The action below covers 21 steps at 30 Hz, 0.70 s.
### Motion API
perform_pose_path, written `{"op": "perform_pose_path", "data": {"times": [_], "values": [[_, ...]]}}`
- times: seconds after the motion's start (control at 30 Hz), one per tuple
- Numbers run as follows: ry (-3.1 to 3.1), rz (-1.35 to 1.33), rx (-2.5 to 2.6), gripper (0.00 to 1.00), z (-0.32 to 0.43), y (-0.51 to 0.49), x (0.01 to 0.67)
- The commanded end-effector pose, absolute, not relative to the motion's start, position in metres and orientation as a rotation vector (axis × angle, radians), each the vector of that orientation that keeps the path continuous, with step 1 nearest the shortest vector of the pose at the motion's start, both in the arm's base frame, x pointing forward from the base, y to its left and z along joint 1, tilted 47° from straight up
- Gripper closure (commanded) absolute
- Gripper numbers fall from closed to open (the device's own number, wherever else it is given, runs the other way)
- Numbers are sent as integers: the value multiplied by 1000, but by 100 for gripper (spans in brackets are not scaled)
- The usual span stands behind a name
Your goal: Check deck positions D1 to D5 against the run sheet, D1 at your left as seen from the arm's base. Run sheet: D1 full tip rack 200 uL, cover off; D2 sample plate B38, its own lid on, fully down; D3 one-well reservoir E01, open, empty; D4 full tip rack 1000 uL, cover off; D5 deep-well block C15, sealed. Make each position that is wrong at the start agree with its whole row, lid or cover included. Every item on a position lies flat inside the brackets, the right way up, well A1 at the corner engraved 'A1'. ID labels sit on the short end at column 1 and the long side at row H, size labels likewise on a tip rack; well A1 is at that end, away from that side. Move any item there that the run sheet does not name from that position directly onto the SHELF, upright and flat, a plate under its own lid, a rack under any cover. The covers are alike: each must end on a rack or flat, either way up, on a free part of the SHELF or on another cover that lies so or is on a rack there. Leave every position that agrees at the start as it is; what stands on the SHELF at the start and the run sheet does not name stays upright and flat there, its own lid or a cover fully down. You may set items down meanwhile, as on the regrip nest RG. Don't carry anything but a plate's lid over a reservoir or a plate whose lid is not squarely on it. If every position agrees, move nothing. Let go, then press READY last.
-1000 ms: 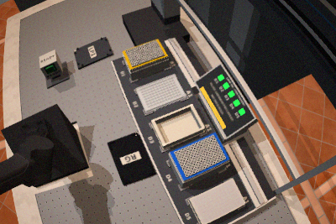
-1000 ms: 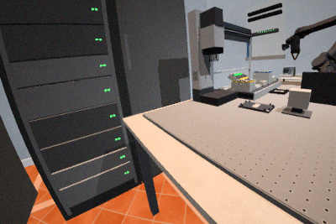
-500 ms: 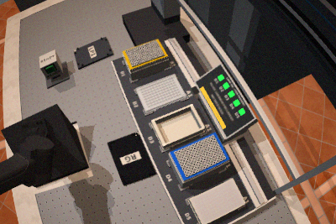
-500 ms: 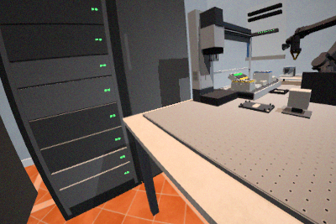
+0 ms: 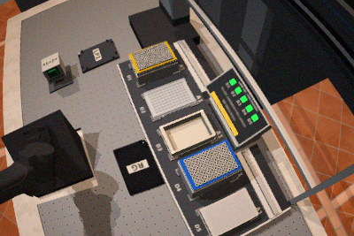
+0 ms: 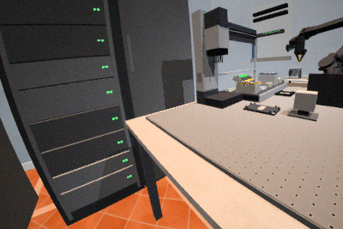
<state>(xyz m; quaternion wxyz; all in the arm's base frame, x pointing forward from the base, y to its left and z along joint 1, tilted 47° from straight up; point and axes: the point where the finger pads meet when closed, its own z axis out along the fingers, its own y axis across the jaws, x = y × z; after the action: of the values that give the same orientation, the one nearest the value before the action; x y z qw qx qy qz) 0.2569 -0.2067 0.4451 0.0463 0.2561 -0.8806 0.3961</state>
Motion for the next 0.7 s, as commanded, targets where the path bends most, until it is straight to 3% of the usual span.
{"op": "perform_pose_path", "data": {"times": [0.0, 0.67], "values": [[-2720, 1242, 741, 100, 448, -194, 249], [-2708, 1232, 764, 100, 389, -144, 245]]}}
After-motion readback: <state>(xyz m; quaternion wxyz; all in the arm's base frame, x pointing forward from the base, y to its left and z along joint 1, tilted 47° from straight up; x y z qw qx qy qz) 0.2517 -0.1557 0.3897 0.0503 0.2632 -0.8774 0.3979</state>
